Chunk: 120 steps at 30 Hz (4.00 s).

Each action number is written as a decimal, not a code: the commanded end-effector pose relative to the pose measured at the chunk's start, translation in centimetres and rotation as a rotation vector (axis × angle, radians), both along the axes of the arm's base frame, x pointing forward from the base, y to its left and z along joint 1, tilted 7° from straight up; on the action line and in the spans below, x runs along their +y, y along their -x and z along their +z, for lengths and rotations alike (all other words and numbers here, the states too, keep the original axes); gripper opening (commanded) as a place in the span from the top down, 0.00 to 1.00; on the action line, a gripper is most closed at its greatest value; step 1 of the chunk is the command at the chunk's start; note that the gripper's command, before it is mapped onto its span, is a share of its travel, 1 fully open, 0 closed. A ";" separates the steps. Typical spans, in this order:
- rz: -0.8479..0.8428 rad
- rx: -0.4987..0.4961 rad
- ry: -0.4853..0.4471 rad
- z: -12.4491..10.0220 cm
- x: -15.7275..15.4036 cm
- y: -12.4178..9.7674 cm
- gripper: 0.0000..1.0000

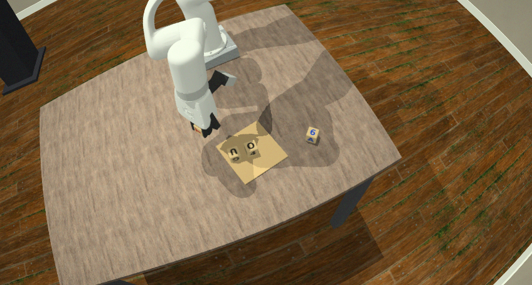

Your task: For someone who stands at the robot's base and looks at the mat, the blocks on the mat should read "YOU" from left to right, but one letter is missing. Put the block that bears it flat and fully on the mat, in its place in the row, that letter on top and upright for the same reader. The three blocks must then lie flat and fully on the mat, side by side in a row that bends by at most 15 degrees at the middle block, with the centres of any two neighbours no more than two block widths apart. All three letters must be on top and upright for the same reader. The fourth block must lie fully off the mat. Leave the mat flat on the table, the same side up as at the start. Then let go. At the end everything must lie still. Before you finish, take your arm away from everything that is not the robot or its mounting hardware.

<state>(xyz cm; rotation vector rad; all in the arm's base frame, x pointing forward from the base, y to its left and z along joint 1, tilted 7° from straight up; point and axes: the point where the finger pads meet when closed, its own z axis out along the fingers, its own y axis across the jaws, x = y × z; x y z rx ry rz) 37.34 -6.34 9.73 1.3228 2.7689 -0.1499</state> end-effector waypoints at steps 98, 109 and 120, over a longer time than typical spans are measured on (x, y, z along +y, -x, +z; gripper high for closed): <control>2.128 0.243 0.042 -1.0 13.2 -3.3 0.73; 2.319 0.266 0.047 -1.2 14.5 -3.4 0.73; 2.532 0.292 0.053 -1.3 15.9 -3.4 0.73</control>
